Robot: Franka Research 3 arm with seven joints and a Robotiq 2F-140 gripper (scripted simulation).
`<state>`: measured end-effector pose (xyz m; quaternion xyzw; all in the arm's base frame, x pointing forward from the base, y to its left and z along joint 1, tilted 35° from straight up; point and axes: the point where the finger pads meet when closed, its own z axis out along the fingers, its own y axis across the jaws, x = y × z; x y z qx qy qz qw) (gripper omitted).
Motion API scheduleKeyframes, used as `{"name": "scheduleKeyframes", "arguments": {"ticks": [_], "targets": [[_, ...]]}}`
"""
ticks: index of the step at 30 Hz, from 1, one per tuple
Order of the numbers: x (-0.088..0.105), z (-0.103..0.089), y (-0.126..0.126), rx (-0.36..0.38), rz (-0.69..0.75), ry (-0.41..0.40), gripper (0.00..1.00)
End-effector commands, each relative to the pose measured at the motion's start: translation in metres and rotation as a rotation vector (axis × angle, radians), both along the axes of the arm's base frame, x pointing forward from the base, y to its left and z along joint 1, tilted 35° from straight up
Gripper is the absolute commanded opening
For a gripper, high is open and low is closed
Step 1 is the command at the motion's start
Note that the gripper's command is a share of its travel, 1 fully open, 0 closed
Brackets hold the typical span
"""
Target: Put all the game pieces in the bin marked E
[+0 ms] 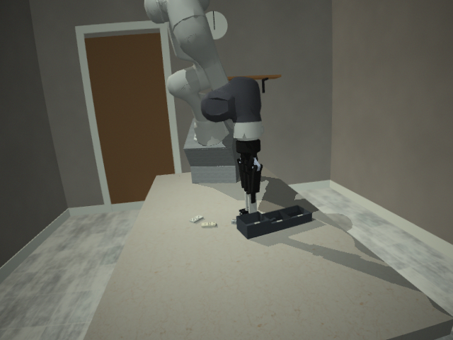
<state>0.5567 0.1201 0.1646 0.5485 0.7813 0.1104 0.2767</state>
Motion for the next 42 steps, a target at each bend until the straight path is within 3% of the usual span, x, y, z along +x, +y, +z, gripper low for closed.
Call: {"name": "scheduleKeyframes", "arguments": {"ticks": [1, 28, 42], "targets": [[0.002, -0.002, 0.000, -0.012, 0.016, 0.005, 0.07], [0.029, -0.042, -0.007, -0.012, 0.016, 0.005, 0.07], [0.030, -0.042, -0.006, -0.012, 0.016, 0.005, 0.07]]}}
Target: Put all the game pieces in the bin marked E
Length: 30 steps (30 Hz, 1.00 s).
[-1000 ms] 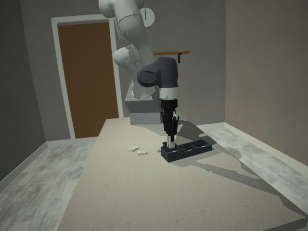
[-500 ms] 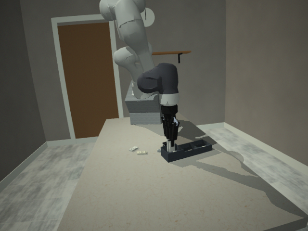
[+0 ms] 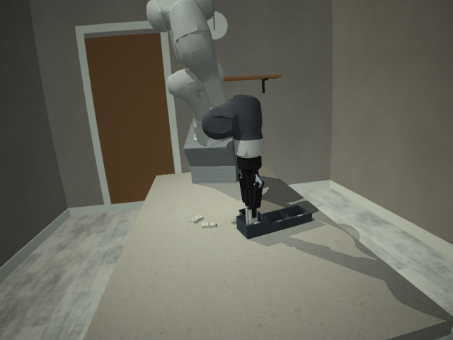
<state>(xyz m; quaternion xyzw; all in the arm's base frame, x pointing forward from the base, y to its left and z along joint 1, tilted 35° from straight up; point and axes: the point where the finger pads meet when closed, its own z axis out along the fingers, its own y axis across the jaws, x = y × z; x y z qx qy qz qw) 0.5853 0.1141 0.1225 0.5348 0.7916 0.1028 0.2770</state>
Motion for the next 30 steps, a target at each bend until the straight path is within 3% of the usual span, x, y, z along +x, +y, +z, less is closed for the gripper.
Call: {"name": "scheduleKeyframes", "arguments": {"ticks": [1, 18, 30], "targets": [[0.001, 0.000, 0.000, 0.010, -0.012, -0.005, 0.19], [0.001, 0.000, 0.000, 0.010, -0.012, -0.005, 0.19], [-0.006, 0.011, 0.002, 0.010, -0.012, -0.005, 0.19]]}}
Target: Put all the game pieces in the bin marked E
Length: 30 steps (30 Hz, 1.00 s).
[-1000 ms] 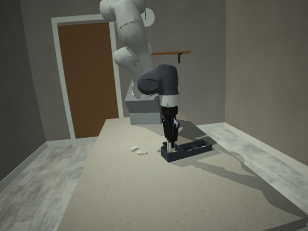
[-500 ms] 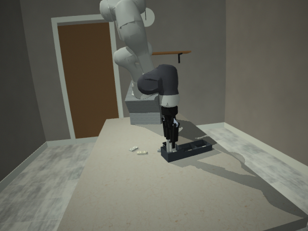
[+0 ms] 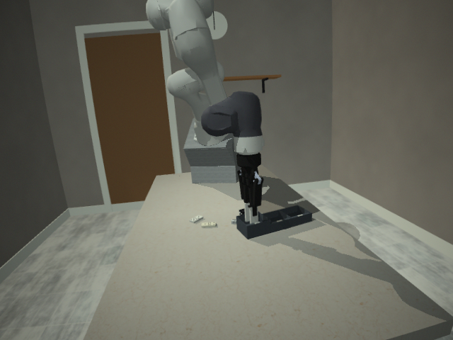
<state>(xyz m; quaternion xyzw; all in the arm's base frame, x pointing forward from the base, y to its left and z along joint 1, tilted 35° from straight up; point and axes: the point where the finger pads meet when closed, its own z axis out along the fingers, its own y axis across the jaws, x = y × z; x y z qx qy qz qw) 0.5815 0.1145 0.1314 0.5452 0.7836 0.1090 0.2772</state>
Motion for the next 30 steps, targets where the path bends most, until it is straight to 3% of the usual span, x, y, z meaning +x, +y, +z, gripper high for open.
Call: {"name": "scheduleKeyframes", "arguments": {"ticks": [1, 12, 17, 30], "targets": [[-0.003, 0.003, 0.002, -0.007, 0.009, 0.004, 0.19], [-0.010, 0.013, 0.003, -0.007, 0.009, 0.004, 0.19], [-0.024, 0.034, 0.007, -0.007, 0.009, 0.004, 0.19], [-0.024, 0.034, 0.007, -0.007, 0.009, 0.004, 0.19]]}}
